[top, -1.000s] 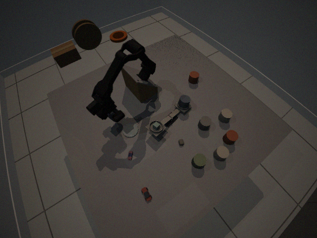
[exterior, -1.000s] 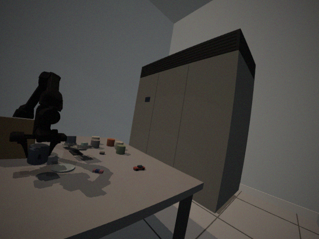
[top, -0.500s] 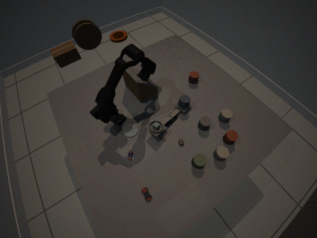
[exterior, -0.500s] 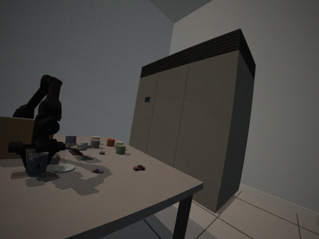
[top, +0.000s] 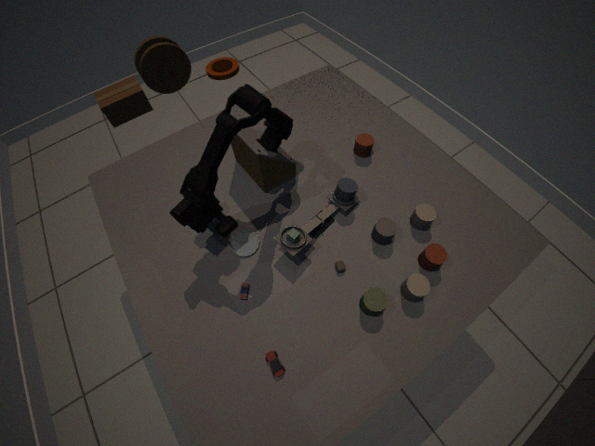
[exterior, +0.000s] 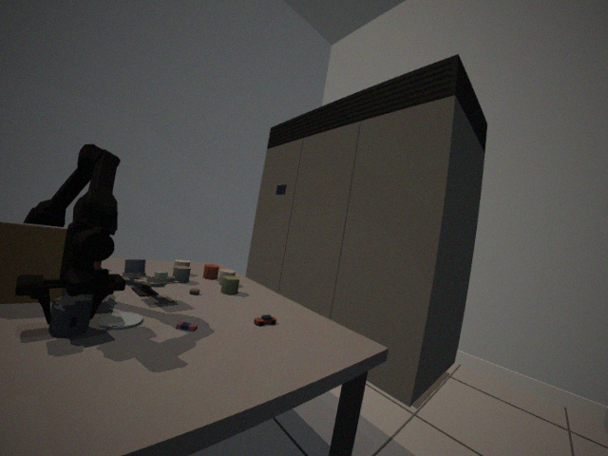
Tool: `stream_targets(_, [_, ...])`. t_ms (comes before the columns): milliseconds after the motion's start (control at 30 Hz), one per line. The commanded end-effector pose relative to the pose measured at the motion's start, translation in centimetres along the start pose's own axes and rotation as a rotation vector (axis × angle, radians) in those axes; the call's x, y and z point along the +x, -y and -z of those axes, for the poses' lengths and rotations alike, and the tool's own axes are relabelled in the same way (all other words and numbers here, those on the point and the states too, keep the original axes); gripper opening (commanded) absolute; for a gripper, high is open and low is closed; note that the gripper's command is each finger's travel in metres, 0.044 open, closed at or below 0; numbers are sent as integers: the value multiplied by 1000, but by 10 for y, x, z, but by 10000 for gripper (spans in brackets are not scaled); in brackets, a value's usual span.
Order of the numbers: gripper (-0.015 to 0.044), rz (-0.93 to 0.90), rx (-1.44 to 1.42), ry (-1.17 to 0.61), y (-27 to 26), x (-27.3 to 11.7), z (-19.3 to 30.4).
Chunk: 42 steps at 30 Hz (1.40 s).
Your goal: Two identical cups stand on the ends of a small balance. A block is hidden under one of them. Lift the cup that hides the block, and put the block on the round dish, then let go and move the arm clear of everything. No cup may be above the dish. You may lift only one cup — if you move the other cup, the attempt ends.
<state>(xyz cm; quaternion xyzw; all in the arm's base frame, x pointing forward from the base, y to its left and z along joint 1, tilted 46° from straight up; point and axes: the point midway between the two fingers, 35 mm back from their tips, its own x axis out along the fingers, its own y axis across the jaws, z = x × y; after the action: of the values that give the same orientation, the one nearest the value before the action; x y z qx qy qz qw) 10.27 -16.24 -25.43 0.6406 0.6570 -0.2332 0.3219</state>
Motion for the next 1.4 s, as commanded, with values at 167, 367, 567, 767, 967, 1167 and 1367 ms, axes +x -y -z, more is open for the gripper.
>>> stream_targets(167, [341,0,-1,1,0,0,0])
stream_targets(367, [440,-3,3,2,0,-43,-1])
stream_targets(567, [440,-4,4,2,0,-55,0])
stream_targets(767, [282,44,-99,35,-28,-65,2])
stream_targets(967, [260,48,-111,55,-70,-79,12])
stream_targets(1167, [260,44,-121,66,-124,-93,34])
stream_targets(1367, [260,3,-102,27,-199,-105,86])
